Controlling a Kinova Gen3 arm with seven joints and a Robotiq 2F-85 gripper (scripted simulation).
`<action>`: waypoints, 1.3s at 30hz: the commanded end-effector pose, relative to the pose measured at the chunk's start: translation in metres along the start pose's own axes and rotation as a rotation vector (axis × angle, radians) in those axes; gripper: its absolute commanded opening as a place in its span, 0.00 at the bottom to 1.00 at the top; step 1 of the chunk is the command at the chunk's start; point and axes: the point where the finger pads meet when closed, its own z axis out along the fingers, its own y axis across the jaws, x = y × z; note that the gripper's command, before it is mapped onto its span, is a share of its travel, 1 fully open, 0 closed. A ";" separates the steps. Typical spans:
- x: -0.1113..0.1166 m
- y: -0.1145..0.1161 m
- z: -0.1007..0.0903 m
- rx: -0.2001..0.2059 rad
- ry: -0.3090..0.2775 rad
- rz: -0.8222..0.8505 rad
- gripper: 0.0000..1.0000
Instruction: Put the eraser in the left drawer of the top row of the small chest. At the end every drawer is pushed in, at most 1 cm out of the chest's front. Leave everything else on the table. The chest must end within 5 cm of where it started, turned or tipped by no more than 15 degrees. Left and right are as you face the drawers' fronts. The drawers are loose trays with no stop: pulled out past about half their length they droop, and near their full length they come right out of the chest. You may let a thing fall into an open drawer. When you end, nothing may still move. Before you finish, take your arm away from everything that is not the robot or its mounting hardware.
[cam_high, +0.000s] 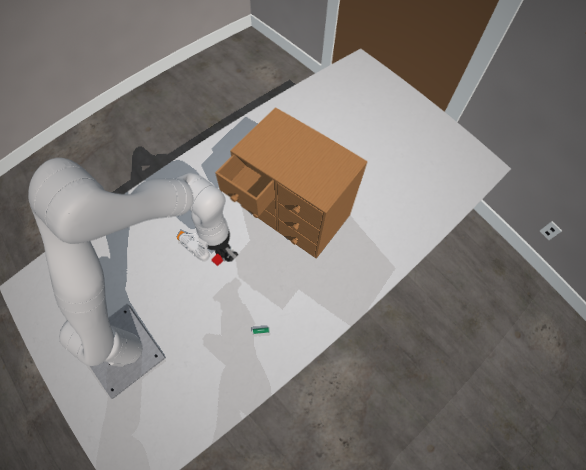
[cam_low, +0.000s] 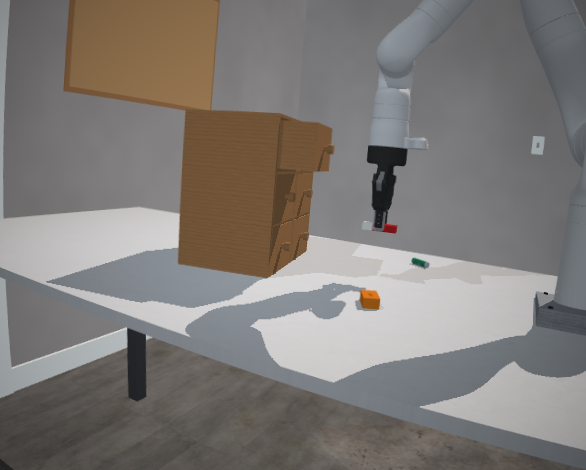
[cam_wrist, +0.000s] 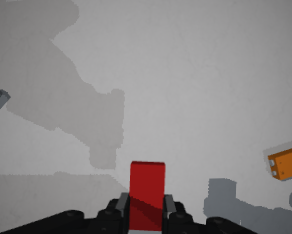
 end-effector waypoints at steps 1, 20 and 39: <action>-0.001 -0.003 0.000 0.003 0.003 -0.046 0.19; -0.003 -0.004 -0.004 0.002 -0.002 -0.068 0.19; -0.003 -0.005 -0.040 0.003 -0.001 -0.068 0.19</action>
